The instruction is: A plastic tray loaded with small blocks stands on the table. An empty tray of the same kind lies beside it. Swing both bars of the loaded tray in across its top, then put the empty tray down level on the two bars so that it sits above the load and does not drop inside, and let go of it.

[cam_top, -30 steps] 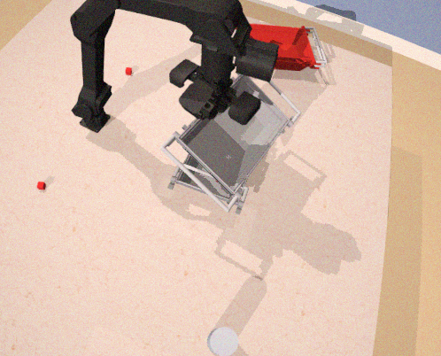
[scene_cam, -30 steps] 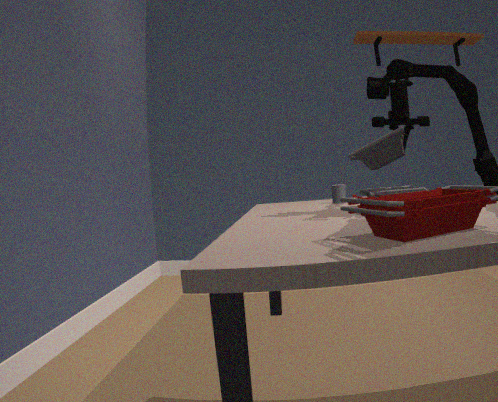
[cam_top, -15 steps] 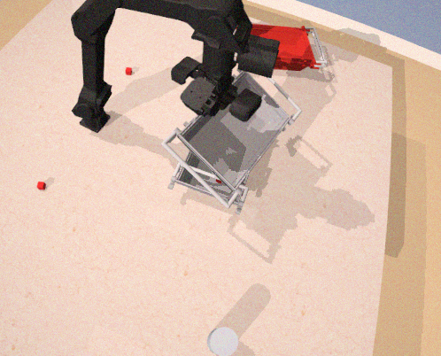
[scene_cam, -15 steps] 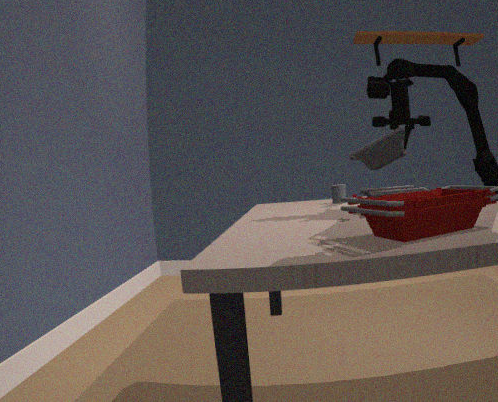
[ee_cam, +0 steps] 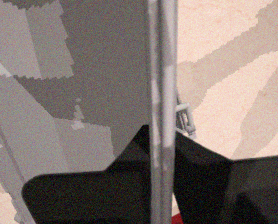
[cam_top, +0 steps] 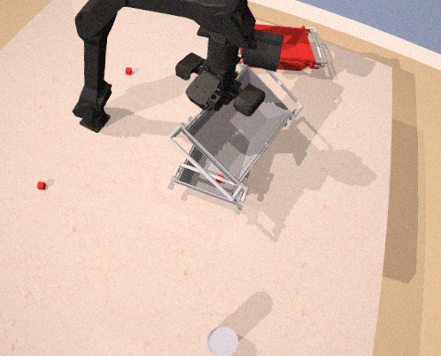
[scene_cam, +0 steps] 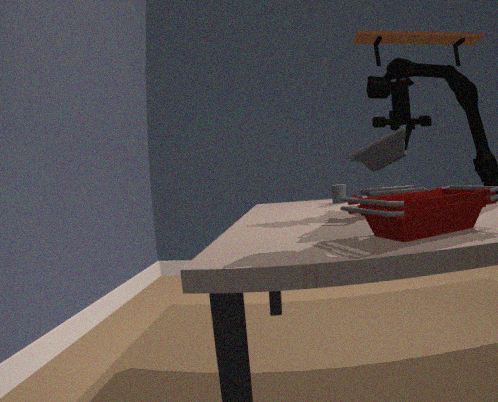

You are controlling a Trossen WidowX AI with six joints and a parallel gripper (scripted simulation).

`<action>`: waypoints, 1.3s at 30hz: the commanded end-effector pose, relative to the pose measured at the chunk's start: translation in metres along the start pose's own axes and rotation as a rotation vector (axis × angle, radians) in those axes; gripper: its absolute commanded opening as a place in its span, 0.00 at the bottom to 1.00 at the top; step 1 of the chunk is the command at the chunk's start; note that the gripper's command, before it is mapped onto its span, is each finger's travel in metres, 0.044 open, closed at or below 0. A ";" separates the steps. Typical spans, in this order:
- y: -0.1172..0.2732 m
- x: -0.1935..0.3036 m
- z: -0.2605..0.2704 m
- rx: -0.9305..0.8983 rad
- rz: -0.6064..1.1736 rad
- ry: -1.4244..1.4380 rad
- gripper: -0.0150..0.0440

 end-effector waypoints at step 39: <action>-0.050 0.001 0.006 0.028 -0.001 0.227 0.25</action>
Point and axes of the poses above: the point midway between the two fingers, 35 mm back from their tips, its own y axis back along the fingers, its own z axis across the jaws, x = y × z, the point moved 9 cm from there along y, back along the fingers, and after that the axes turned 9 degrees about y, right-handed, at the moved point
